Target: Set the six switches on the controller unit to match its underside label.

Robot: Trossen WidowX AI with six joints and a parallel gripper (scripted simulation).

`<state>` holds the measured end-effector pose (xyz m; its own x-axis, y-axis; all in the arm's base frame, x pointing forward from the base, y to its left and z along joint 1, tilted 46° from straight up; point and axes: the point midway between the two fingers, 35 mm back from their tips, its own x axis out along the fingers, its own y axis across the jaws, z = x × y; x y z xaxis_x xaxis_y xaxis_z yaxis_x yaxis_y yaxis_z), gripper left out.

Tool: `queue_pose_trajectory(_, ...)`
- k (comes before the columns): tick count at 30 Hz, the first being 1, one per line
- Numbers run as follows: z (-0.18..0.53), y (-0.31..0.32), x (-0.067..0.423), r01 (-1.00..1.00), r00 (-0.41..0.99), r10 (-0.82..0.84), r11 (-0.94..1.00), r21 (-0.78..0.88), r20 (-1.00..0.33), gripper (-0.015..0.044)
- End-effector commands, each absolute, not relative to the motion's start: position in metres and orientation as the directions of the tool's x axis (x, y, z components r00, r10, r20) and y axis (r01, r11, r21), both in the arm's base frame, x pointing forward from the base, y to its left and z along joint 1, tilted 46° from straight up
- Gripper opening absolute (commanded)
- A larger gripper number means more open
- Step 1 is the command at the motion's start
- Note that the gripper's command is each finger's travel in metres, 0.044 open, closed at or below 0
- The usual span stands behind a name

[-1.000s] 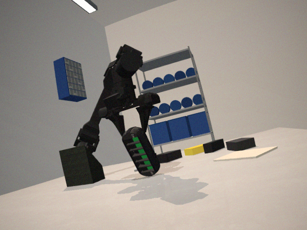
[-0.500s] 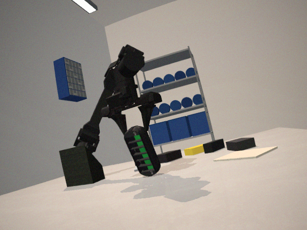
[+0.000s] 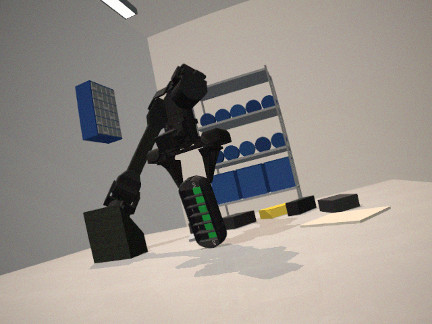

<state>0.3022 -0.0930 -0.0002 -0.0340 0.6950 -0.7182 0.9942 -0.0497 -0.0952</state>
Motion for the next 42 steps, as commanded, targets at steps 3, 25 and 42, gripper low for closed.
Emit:
queue_pose_trajectory(3, 0.006, -0.083, 0.303, 0.994, -0.034, 0.706, -0.049, -0.098, -0.707, 0.0338)
queue_pose_trajectory(25, 0.025, -0.063, 0.306, 0.994, -0.035, 0.707, -0.049, -0.098, -0.706, 0.0338)
queue_pose_trajectory(42, 0.035, -0.051, 0.308, 0.994, -0.035, 0.708, -0.049, -0.098, -0.706, 0.0338)
